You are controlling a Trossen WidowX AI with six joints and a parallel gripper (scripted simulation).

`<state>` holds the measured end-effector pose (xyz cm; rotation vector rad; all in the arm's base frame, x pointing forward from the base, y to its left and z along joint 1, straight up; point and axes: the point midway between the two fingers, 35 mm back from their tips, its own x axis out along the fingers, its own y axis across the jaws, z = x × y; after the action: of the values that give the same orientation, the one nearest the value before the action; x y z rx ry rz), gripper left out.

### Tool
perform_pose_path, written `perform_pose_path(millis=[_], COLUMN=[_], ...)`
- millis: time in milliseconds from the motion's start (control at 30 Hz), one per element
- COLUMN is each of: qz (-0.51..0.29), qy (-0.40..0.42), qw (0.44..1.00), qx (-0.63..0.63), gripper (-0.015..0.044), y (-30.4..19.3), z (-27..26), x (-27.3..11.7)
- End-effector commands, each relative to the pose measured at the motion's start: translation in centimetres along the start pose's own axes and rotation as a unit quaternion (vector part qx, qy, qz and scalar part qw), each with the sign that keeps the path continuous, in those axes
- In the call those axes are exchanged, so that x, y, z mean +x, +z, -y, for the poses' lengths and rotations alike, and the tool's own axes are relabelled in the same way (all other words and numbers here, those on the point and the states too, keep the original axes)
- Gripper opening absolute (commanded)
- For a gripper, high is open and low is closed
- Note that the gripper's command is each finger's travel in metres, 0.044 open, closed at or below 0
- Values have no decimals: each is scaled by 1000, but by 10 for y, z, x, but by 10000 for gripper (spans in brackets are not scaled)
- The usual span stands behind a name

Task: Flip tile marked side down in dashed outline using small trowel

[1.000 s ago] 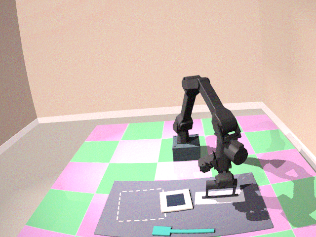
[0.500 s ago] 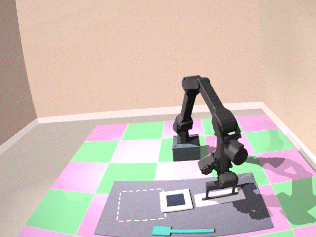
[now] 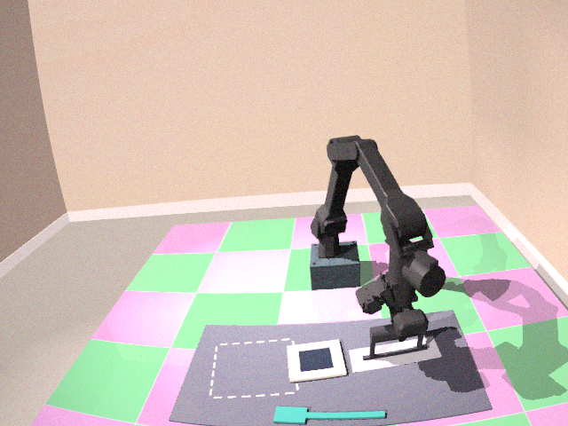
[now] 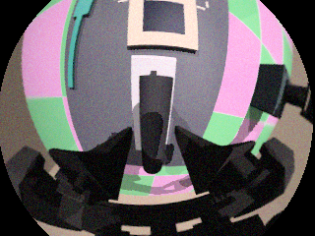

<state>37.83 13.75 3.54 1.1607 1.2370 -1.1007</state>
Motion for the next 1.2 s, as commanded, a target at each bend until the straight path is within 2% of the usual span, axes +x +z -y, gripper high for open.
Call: perform_pose_path(millis=[0,133,267,500,533,700,1167], qz=[2,2,2,2,-2,-1,15], qy=[-1,-1,-1,-1,6,8,68], qw=[1000,1000,1000,1000,1000,1000,974], qx=[-2,-2,-2,-2,0,-7,-217], gripper=[270,270,270,270,296,300,300], y=[0,0,1,1,0,0,-7], z=[0,0,3,3,1,1,-4], x=[1,-2,-42,-45,-47,-55,-45])
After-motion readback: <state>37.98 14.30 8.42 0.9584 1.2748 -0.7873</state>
